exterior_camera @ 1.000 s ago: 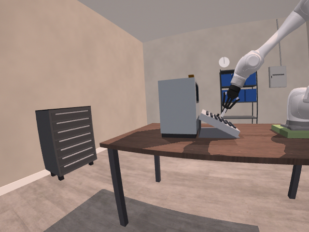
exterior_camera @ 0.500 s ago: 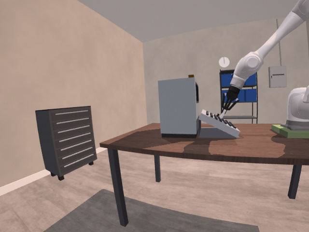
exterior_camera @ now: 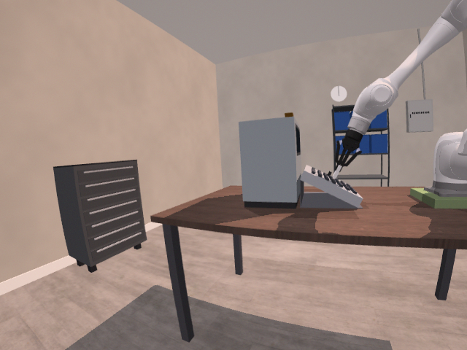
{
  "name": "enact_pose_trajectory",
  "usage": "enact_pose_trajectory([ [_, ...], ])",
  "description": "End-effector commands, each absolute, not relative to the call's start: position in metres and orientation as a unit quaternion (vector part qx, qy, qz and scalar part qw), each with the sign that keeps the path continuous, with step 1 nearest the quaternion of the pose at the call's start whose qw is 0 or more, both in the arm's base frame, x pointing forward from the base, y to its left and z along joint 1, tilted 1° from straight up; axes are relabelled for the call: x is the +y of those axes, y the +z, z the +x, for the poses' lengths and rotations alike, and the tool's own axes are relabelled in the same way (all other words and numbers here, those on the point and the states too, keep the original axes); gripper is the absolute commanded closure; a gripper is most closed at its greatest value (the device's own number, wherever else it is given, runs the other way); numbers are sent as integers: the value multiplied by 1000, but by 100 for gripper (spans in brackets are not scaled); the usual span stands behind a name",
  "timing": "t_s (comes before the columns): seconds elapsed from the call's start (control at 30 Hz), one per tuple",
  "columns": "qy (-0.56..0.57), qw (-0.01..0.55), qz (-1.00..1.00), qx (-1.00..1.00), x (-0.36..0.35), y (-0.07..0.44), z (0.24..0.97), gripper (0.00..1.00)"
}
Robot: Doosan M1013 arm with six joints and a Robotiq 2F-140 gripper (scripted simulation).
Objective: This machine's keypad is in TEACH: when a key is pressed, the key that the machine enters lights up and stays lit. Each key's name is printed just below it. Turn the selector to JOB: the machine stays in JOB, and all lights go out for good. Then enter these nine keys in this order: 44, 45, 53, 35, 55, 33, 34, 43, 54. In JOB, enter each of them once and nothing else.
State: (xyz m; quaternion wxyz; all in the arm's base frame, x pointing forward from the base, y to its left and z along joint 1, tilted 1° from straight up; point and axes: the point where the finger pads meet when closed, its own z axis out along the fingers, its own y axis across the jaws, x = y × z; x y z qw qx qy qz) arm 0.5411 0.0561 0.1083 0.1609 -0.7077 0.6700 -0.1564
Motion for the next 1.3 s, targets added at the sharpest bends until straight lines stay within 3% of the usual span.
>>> enact_pose_trajectory([
  [0.0, -156, 161, -708, 670, 56, 108, 541, 100],
  [1.27, -156, 161, -708, 670, 56, 95, 547, 100],
])
